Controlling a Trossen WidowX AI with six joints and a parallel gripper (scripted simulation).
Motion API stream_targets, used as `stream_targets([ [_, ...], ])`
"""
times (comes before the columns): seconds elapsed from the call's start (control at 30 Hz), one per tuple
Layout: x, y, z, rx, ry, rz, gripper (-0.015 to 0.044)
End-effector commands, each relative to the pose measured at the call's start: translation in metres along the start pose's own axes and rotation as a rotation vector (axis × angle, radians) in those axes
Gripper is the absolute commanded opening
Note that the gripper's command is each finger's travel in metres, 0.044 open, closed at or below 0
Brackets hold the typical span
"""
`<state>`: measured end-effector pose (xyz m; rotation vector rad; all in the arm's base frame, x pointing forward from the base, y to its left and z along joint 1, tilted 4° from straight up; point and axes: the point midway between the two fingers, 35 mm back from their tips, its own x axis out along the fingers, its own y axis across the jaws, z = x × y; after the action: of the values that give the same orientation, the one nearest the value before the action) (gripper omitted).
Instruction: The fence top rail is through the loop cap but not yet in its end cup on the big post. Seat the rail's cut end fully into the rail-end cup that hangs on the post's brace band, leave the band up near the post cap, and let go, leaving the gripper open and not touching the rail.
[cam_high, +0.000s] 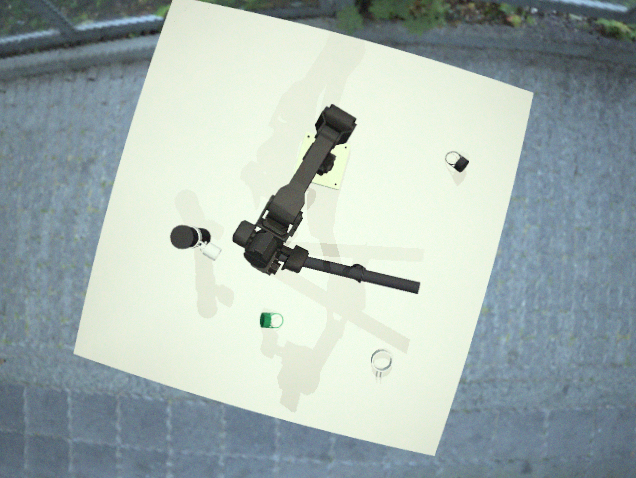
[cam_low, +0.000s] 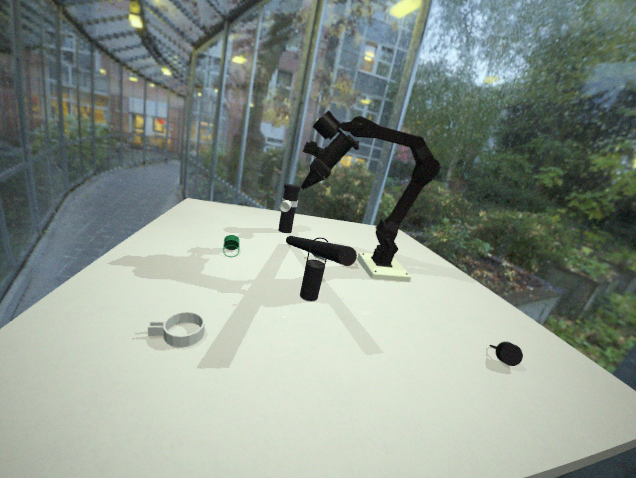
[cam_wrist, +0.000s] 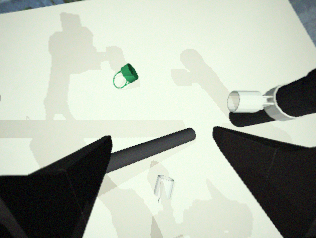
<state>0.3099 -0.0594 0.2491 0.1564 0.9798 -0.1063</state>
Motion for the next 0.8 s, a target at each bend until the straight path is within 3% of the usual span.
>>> stream_targets([
  [0.0, -0.005, -0.004, -0.008, -0.023, 0.037, -0.001, 0.0440],
  [0.17, -0.001, -0.014, -0.003, -0.146, 0.039, -0.005, 0.0440],
  [0.6, 0.031, -0.111, 0.023, -1.141, 0.066, -0.029, 0.0440],
  [0.77, 0.036, -0.134, 0.024, -1.346, 0.076, -0.032, 0.0440],
])
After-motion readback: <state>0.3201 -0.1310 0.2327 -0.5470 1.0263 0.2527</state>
